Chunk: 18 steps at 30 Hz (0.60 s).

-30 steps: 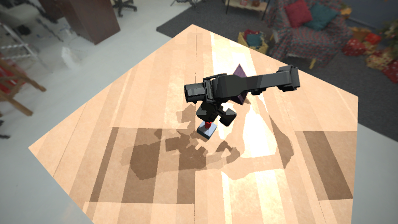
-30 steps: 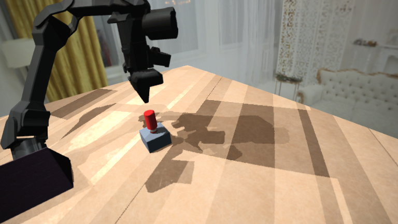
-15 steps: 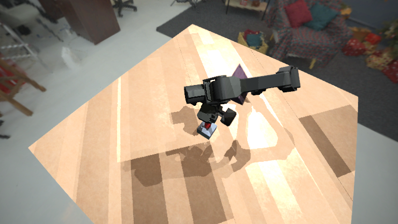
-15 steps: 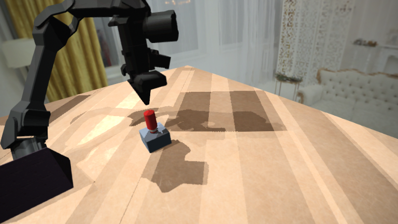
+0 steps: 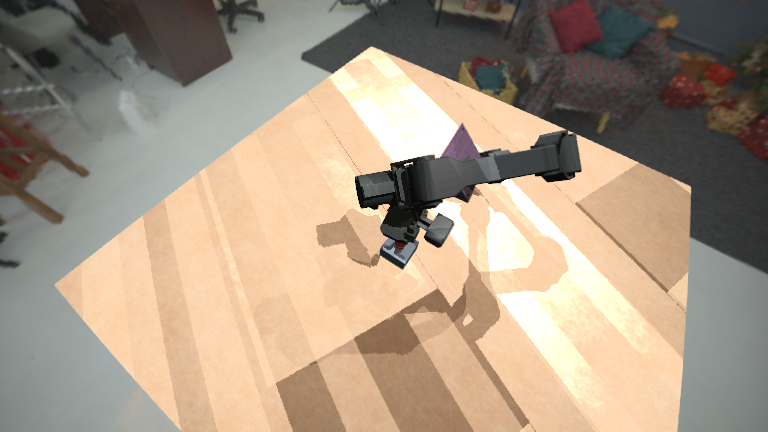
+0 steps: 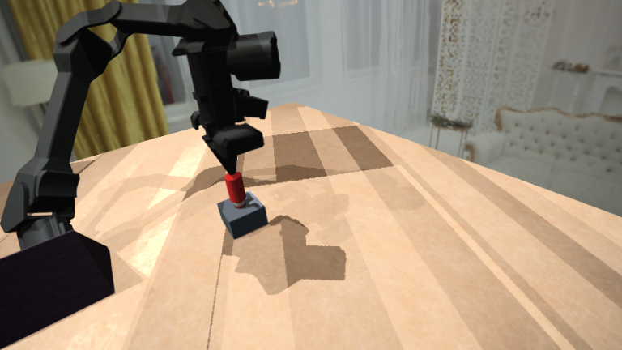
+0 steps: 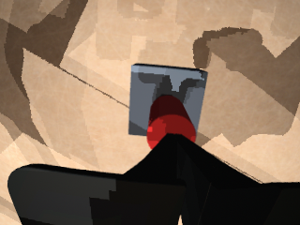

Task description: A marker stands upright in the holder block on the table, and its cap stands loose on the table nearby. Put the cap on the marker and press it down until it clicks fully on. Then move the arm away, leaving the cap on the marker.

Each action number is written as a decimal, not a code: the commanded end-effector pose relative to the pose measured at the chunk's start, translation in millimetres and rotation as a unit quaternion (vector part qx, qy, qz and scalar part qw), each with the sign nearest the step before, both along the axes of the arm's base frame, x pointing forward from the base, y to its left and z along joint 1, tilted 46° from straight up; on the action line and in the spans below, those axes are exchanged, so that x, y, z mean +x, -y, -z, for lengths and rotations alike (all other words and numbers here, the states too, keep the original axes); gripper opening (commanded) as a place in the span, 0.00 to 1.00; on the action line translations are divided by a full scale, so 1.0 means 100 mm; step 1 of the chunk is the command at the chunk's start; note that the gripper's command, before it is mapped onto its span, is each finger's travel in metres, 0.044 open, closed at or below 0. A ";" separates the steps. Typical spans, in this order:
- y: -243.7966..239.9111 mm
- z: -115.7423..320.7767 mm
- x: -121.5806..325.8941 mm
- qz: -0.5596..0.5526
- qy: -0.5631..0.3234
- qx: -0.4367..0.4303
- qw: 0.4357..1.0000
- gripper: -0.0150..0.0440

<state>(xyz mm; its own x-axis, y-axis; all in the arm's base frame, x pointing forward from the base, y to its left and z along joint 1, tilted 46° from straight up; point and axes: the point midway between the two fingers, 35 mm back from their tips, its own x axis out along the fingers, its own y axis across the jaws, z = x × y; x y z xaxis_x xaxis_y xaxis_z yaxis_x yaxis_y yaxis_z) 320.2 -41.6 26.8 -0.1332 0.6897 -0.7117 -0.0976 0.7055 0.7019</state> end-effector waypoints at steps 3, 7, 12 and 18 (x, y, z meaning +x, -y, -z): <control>-0.06 0.06 -0.01 0.003 0.000 0.002 1.000 0.25; -0.10 0.10 -0.01 0.003 0.000 0.002 1.000 0.25; -0.06 0.07 0.00 0.002 0.002 -0.001 1.000 0.25; 0.20 -0.19 0.06 0.018 0.008 -0.009 1.000 0.25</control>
